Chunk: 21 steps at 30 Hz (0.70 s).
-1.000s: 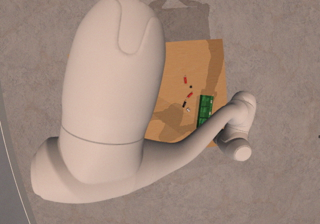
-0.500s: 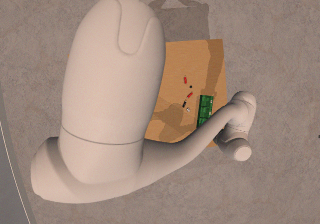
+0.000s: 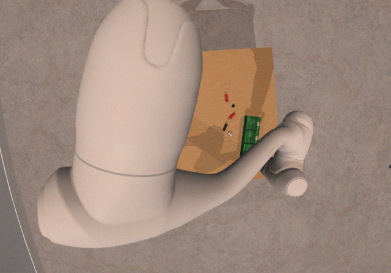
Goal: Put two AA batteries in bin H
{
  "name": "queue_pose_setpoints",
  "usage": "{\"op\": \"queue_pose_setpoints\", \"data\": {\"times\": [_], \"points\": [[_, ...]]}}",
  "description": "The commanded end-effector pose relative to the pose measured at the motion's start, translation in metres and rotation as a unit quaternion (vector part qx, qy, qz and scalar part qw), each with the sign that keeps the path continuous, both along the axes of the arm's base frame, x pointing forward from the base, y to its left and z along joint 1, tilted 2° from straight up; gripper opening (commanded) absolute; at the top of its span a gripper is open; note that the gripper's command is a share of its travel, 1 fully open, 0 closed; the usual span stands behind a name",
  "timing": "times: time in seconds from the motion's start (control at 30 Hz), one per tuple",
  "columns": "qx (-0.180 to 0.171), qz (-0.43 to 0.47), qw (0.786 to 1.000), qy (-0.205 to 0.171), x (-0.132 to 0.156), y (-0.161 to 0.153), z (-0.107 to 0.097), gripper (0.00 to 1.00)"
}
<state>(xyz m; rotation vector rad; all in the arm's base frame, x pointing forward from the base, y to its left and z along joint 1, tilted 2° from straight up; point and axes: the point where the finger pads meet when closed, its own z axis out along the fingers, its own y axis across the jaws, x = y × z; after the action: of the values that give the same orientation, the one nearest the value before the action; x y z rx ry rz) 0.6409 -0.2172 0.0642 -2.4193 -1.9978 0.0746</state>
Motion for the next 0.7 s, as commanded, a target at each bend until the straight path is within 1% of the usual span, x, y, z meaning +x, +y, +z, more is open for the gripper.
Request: {"op": "queue_pose_setpoints", "data": {"times": [0.0, 0.4, 0.5, 0.67], "points": [[0.002, 0.001, 1.0, -0.001, 0.001, 0.002, 0.002, 0.17], [0.002, 0.001, 1.0, -0.001, 0.001, 0.002, 0.002, 0.17], [-0.001, -0.074, 0.997, -0.003, -0.007, 0.026, 0.002, 0.17], [-0.004, -0.177, 0.984, -0.005, -0.02, 0.065, 0.003, 0.17]]}}
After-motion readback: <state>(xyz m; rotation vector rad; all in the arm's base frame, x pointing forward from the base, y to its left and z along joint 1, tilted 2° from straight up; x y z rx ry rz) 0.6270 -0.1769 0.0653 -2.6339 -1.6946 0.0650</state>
